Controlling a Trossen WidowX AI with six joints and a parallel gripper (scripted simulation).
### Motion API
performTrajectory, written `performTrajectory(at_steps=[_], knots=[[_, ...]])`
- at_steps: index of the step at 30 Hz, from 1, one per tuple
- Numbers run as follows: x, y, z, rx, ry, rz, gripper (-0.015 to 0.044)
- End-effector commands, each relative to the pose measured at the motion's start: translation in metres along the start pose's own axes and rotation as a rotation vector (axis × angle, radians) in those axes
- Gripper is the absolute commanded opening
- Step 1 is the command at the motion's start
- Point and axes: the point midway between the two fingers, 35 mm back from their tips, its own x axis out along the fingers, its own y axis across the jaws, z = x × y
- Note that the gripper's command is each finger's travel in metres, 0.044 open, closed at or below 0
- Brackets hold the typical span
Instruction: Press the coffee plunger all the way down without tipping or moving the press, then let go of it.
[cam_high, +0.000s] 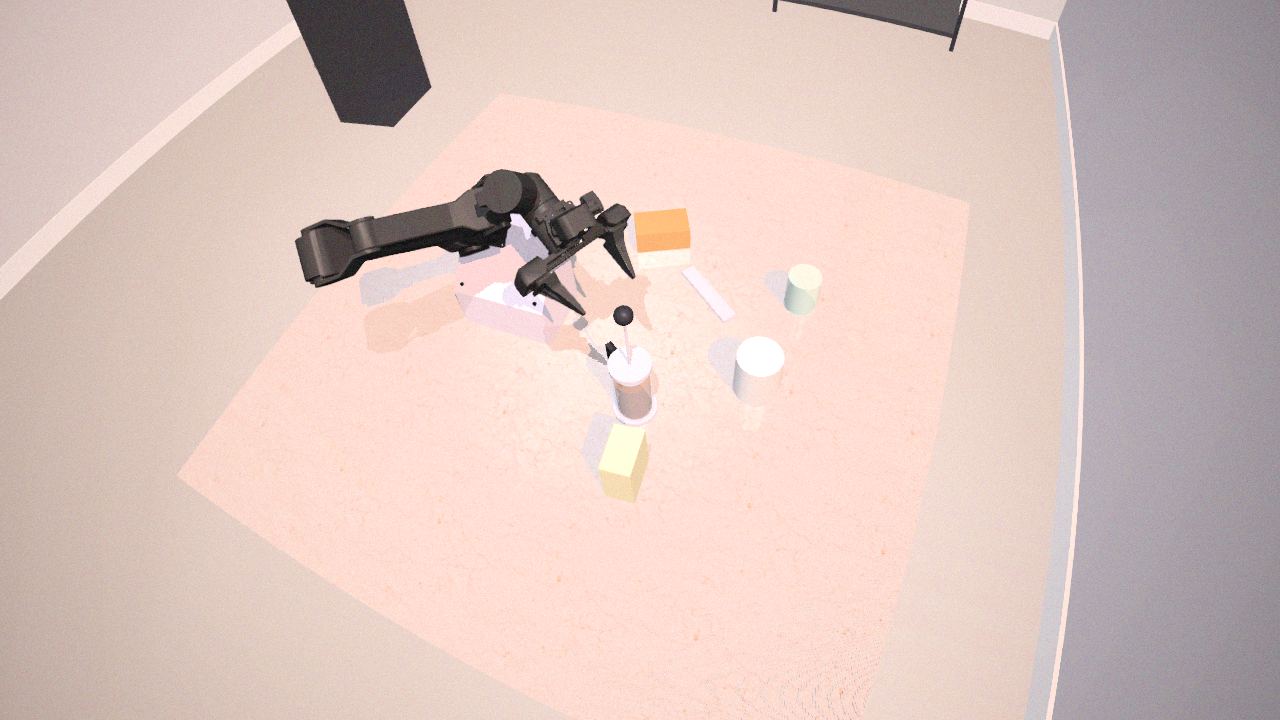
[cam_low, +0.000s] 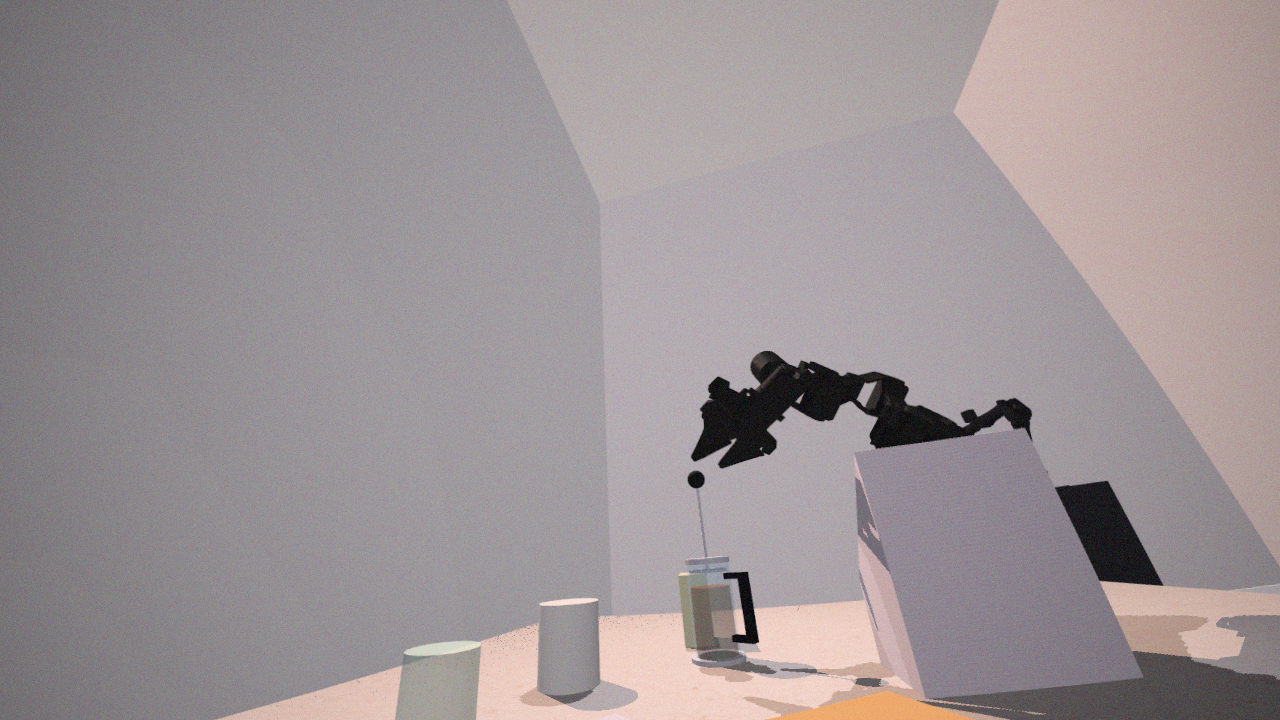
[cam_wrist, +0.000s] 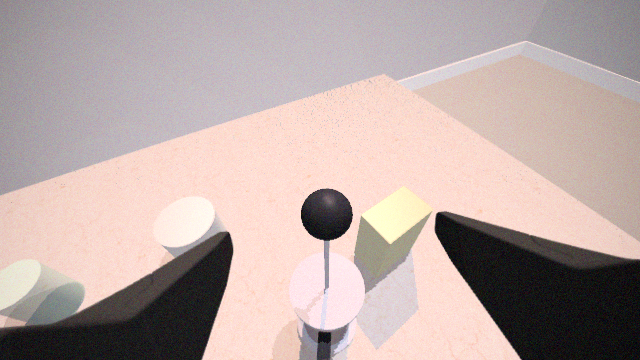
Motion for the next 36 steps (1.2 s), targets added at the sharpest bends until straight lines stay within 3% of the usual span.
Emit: performTrajectory(at_steps=[1, 24, 36], knots=[[0.005, 0.001, -0.002, -0.007, 0.0, 0.003, 0.044], [0.038, 0.0, -0.003, -0.007, -0.003, 0.0, 0.044], [0.038, 0.0, -0.003, -0.007, -0.003, 0.0, 0.0125]])
